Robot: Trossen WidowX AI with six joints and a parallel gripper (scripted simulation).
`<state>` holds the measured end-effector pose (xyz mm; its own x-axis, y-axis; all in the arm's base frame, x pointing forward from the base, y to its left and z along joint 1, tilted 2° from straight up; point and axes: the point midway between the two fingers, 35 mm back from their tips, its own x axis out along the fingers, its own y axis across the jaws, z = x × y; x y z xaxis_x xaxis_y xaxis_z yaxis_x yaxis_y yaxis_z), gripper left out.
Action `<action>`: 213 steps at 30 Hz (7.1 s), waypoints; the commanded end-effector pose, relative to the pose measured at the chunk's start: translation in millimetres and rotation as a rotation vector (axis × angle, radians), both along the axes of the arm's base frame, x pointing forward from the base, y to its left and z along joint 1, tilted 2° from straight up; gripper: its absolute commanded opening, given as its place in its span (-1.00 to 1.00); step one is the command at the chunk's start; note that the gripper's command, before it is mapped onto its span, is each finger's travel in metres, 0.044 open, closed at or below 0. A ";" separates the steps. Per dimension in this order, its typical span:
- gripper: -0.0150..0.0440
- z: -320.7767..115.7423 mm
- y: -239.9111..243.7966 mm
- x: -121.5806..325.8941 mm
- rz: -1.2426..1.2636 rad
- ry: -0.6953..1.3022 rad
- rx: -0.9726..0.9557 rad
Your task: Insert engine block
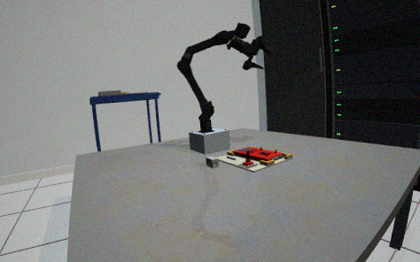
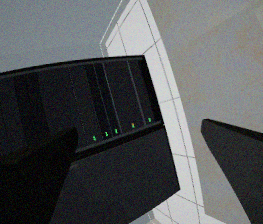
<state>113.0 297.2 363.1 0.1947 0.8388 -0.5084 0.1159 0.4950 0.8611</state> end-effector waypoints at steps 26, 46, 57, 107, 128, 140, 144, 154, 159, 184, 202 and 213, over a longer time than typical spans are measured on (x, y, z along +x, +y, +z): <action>1.00 -181.3 -175.7 204.5 -0.714 0.225 -0.521; 1.00 -306.2 -368.7 176.2 -1.100 0.719 -0.752; 1.00 -349.0 -383.8 168.0 -1.121 0.762 -0.760; 0.15 -403.3 -387.2 167.1 -1.121 0.762 -0.761; -0.49 -354.5 -386.6 170.6 -1.121 0.762 -0.760; -0.49 -317.5 -384.4 167.3 -1.121 0.762 -0.760; -0.49 -305.1 -383.3 165.0 -1.121 0.762 -0.760; -0.49 -276.1 -380.2 157.4 -1.121 0.762 -0.760; -0.49 -286.7 -380.4 157.8 -1.121 0.762 -0.760; -0.49 -299.0 -366.2 155.3 -1.309 0.519 -1.065; -0.49 -303.3 -355.7 154.5 -1.451 0.269 -1.280; -0.49 -321.5 -352.2 154.0 -1.504 0.162 -1.375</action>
<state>267.9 -54.3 47.0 0.1211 -0.7608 -0.6376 0.9900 0.1395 0.0217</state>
